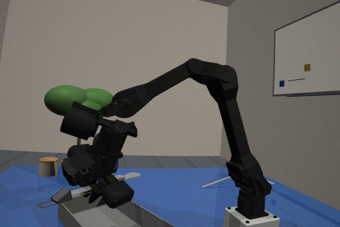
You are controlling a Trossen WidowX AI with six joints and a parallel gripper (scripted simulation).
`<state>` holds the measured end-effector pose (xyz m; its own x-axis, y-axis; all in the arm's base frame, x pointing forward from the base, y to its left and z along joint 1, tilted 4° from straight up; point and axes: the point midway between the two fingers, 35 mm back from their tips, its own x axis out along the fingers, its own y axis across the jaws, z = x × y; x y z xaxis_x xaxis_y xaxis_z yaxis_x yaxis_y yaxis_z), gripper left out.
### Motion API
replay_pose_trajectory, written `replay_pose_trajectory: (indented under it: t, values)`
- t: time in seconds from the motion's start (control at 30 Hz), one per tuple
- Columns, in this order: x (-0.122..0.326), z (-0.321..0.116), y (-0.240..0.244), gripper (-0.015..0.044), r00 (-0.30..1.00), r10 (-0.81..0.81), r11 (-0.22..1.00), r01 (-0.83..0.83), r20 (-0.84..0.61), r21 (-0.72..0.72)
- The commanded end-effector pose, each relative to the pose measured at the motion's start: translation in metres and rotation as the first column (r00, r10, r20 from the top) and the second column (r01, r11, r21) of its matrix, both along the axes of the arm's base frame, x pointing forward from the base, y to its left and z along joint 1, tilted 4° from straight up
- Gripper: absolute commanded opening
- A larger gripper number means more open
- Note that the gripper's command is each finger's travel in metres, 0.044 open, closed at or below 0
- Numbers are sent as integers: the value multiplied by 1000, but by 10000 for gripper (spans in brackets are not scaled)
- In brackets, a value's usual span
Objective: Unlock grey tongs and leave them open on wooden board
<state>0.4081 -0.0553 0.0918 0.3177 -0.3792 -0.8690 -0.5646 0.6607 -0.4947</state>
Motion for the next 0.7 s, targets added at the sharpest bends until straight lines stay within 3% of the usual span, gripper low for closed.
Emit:
replay_pose_trajectory:
  t: [0.0,0.67]
  values:
    - [1,-3,1,-150,999,4,999,-2,-48,51]
    - [-7,-2,7,-150,966,32,948,52,-257,314]
